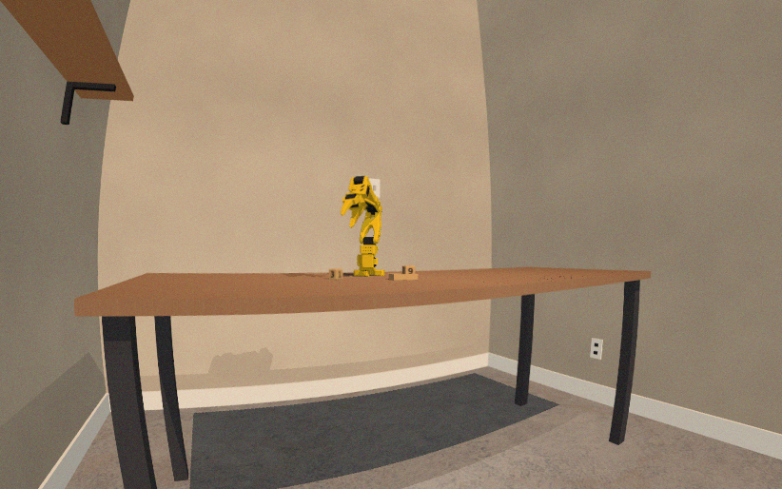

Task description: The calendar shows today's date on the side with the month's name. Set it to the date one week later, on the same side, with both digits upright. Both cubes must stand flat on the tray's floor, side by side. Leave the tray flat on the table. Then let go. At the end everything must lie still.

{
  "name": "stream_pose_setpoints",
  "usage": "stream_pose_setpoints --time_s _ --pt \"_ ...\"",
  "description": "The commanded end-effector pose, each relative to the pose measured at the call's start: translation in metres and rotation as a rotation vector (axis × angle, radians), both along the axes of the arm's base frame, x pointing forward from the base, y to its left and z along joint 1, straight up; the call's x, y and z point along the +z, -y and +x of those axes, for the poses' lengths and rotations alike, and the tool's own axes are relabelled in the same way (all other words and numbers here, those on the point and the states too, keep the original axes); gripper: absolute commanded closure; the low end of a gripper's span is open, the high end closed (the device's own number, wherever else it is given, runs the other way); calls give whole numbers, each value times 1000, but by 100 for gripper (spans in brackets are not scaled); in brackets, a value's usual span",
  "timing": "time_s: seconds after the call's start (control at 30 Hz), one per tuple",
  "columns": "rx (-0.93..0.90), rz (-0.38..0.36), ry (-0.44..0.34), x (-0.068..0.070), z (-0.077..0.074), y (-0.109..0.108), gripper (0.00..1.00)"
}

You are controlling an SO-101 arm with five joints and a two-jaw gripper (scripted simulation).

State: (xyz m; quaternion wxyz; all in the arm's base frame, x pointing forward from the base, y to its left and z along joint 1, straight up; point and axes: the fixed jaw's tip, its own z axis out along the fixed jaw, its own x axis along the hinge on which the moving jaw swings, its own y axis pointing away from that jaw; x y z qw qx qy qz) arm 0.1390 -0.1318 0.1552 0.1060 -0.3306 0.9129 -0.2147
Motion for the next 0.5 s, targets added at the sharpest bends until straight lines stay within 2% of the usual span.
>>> stream_pose_setpoints --time_s 0.0,0.23,0.43,0.47 --pt "82 -18 45 5 15 -15 65" --pt "346 11 61 1 41 -68 65" --pt "559 37 68 -3 50 -115 65" --pt "559 37 68 -3 50 -115 65"
